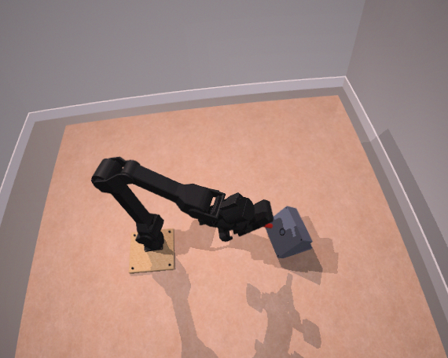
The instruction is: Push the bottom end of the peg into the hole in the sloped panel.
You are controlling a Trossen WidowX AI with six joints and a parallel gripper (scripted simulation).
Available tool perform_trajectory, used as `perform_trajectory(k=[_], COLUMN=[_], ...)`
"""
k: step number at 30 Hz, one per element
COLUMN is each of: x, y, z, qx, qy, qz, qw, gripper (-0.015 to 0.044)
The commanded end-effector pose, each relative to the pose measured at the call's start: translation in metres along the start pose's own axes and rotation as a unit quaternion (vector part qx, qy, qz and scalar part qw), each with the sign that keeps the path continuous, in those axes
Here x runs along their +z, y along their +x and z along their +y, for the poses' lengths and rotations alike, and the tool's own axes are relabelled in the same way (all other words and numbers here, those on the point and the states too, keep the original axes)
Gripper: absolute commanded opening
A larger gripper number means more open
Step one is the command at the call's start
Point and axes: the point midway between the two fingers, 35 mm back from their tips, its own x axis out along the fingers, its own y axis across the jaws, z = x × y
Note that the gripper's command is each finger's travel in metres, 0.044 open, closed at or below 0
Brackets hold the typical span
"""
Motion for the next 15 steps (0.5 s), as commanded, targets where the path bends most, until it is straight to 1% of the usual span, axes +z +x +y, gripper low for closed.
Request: perform_trajectory(k=[1,15], x=[-0.003,-0.009], y=[0.011,0.031], z=[0.006,0.007], qx=[0.005,-0.009], qy=[0.009,0.020], qz=[0.002,0.006], qw=[1.000,1.000], gripper=[0.0000,0.0000])
